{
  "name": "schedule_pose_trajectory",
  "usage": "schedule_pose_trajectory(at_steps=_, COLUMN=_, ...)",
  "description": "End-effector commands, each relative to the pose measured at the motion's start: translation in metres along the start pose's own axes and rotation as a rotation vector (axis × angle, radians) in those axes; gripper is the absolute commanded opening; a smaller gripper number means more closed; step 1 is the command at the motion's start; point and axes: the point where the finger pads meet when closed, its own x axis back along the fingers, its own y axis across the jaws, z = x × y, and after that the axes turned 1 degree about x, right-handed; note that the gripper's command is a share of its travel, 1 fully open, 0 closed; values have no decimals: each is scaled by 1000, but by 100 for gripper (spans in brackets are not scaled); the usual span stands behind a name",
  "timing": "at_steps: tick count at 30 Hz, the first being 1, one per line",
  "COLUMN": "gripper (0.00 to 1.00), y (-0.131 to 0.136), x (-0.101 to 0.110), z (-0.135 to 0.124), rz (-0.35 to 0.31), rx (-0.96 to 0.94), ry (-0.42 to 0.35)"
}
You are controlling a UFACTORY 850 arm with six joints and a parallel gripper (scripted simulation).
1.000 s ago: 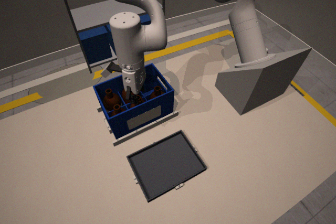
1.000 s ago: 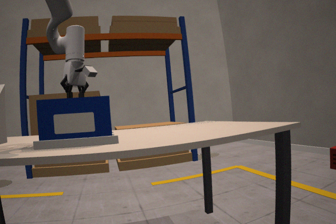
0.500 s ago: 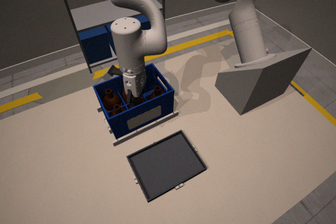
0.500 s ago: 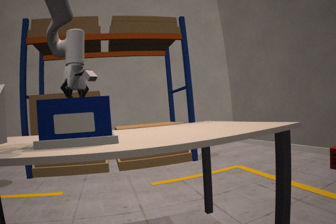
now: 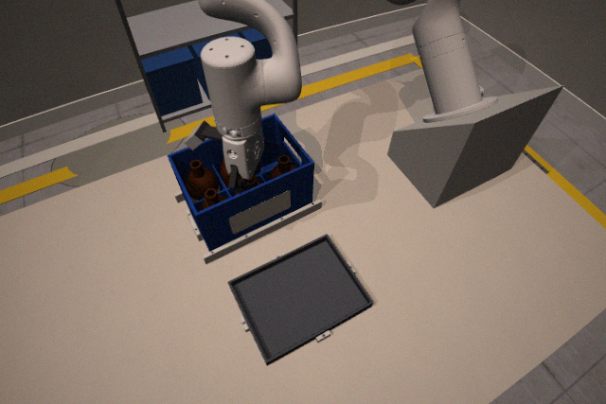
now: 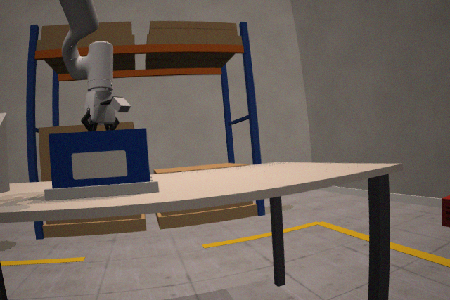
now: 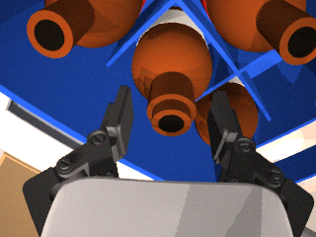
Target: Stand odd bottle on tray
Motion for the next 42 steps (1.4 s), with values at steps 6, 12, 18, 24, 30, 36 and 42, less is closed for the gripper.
schedule_pose_trajectory(at_steps=6, gripper=65, y=0, x=0, z=1, rz=1, rx=-1, ry=1)
schedule_pose_trajectory(at_steps=12, gripper=65, y=0, x=0, z=1, rz=1, rx=-1, ry=1)
schedule_pose_trajectory(at_steps=18, gripper=65, y=0, x=0, z=1, rz=1, rx=-1, ry=1)
schedule_pose_trajectory(at_steps=24, gripper=0, y=0, x=0, z=1, rz=1, rx=-1, ry=1)
schedule_pose_trajectory(at_steps=30, gripper=0, y=0, x=0, z=1, rz=1, rx=-1, ry=1)
schedule_pose_trajectory(at_steps=36, gripper=0, y=0, x=0, z=1, rz=1, rx=-1, ry=1)
schedule_pose_trajectory(at_steps=42, gripper=0, y=0, x=0, z=1, rz=1, rx=-1, ry=1)
